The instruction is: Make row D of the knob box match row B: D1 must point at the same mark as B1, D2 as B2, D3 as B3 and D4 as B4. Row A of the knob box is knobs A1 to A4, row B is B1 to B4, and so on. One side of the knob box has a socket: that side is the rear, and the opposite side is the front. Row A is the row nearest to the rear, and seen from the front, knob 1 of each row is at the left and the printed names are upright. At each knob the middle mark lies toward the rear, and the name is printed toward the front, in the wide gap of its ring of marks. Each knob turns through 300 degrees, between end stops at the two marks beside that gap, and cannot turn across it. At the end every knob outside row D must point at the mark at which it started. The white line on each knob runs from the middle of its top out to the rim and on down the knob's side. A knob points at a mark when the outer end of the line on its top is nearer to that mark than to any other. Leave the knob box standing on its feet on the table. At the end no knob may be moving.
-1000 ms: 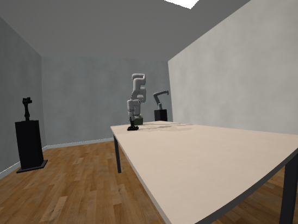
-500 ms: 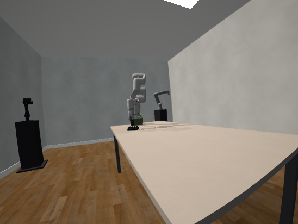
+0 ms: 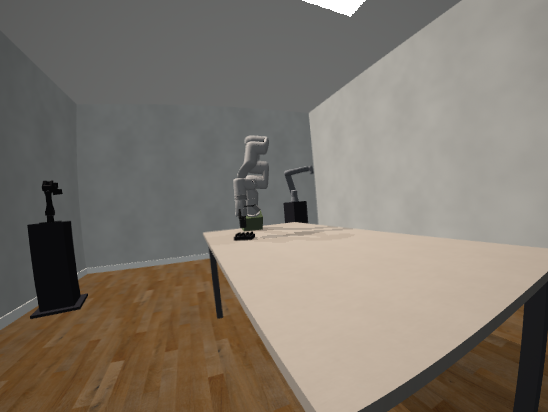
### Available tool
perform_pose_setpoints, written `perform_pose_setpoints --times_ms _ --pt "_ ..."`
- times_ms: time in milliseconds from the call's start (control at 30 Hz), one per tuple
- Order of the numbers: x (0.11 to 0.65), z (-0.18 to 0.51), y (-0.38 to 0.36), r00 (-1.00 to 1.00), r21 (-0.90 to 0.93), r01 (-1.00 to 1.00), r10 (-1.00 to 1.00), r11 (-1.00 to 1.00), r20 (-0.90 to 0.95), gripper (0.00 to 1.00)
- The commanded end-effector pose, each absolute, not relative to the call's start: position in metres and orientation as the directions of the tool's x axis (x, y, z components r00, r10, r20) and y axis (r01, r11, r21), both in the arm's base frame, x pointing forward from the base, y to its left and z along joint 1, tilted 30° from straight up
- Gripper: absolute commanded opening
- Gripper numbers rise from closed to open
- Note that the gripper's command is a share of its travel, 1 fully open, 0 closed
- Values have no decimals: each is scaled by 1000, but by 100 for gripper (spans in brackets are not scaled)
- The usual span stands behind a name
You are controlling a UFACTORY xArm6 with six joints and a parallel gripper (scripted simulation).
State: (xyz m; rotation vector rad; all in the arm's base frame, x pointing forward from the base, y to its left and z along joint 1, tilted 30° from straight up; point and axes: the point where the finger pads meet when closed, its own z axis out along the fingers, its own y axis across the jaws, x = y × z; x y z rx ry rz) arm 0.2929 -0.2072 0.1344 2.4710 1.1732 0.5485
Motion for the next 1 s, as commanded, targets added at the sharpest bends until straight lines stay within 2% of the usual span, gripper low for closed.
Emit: perform_pose_setpoints --times_ms 0,367,633,700,967 --pt "293 136 -207 584 464 655 789 -596 190 19" --pt "293 136 -207 558 472 677 812 -565 173 19" --pt "292 140 -207 362 501 798 931 -334 45 19" --pt "292 140 -207 362 501 798 931 -334 45 19" --pt "291 143 -206 128 495 867 987 -65 -94 19"
